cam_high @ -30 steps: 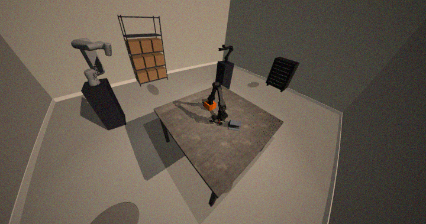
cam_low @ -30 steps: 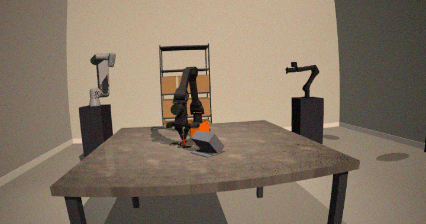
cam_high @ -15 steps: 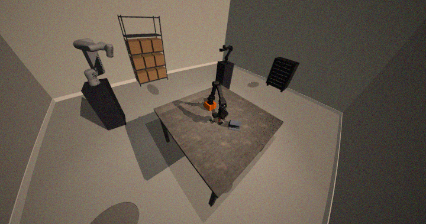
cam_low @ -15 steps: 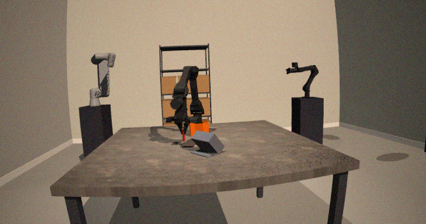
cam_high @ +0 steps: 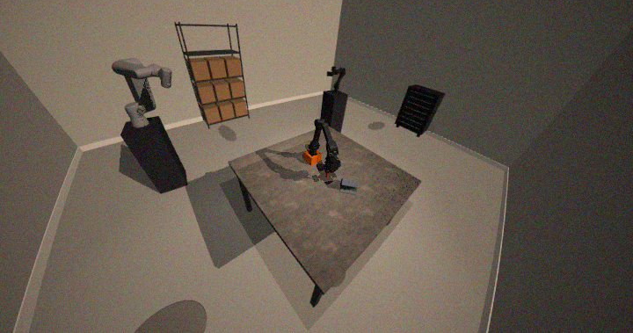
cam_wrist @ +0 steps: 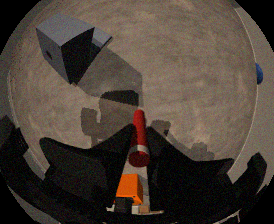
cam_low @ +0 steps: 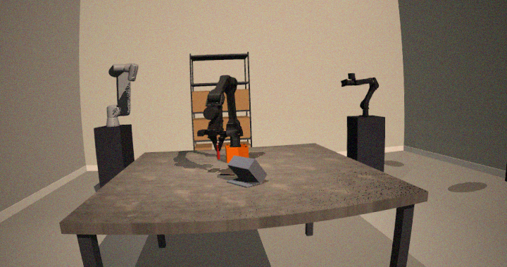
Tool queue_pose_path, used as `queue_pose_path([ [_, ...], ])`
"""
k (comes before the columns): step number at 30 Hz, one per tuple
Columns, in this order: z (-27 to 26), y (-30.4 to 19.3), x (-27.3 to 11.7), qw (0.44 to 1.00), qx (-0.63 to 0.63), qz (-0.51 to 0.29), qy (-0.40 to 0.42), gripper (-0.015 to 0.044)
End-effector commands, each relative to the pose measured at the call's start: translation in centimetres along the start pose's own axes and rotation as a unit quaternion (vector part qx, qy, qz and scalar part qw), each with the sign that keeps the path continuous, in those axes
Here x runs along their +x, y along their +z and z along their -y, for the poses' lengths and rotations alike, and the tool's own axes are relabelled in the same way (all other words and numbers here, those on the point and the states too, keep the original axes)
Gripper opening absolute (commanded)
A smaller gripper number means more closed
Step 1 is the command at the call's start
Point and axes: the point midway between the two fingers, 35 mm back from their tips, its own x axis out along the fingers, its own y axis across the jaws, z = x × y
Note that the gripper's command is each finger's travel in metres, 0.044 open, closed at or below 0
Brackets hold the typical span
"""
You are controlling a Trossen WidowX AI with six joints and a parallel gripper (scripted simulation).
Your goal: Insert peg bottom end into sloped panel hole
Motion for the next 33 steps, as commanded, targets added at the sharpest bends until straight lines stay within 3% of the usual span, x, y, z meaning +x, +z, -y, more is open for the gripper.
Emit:
queue_pose_path([
  [1,-0.3,0.1,-0.1,1.000,-0.014,0.001,-0.007,0.0000],
  [33,-3.5,0.8,0.0,0.988,-0.139,0.008,-0.073,0.0000],
])
